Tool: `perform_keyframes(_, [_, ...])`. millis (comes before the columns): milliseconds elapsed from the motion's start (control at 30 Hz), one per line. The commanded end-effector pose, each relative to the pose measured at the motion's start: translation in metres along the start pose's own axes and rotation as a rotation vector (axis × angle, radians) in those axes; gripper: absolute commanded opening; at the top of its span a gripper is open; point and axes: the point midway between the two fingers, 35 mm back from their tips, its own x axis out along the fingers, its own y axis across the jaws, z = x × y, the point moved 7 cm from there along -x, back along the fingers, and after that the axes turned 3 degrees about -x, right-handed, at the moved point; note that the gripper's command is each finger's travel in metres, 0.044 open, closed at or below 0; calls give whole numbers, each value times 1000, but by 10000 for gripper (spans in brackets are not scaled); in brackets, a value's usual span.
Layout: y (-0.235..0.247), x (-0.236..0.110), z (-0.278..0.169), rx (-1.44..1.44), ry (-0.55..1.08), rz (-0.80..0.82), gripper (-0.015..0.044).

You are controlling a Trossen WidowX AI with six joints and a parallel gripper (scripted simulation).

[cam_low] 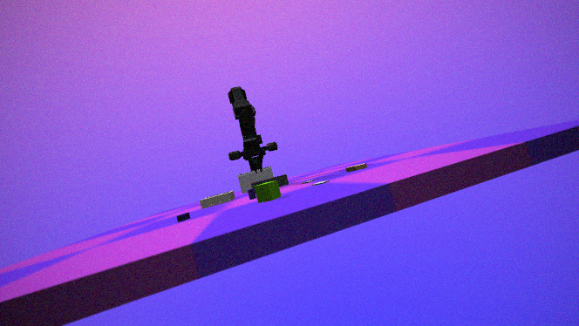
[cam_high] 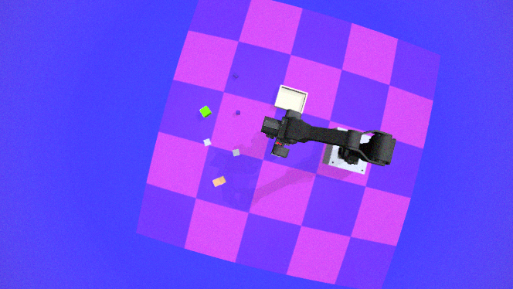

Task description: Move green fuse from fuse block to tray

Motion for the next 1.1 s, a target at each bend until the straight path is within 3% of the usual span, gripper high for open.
perform_keyframes(0, [0,3,1,-6,-3,4,74])
perform_keyframes(1067, [0,29,1,-6,-3,4,74])
